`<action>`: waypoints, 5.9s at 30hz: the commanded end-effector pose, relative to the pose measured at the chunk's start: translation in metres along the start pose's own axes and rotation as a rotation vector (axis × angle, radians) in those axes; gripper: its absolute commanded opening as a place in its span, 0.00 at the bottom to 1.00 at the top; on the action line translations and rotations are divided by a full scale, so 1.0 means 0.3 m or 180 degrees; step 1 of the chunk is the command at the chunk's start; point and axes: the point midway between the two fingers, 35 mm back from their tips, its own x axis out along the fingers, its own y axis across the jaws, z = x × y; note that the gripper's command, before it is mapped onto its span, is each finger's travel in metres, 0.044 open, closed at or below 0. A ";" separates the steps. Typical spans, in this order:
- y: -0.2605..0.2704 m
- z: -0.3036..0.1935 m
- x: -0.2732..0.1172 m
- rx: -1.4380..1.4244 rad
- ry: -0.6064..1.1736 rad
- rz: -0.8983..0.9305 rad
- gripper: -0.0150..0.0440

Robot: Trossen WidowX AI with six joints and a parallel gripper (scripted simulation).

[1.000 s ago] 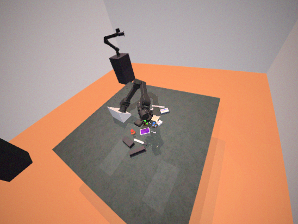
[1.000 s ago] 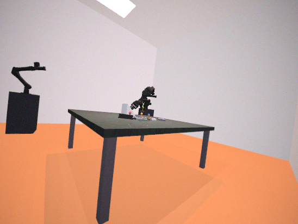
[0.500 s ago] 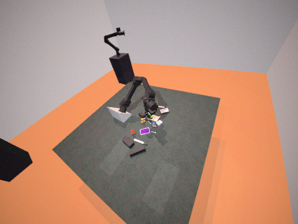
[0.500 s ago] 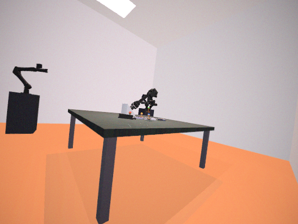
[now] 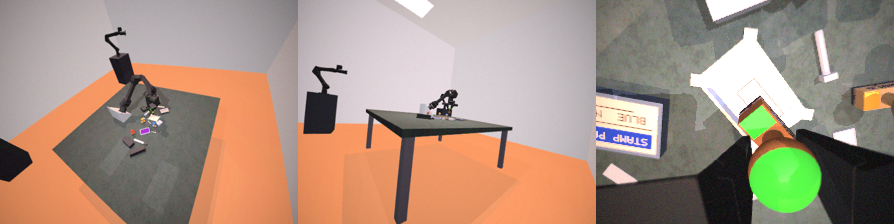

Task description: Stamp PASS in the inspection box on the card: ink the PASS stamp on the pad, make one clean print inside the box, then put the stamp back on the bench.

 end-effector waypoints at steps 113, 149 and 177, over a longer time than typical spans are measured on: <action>0.006 -0.015 0.226 0.0050 -0.0002 0.0012 0.25; 0.007 -0.015 0.239 0.0049 -0.0002 0.0013 0.25; 0.007 -0.015 0.242 0.0049 -0.0002 0.0013 0.25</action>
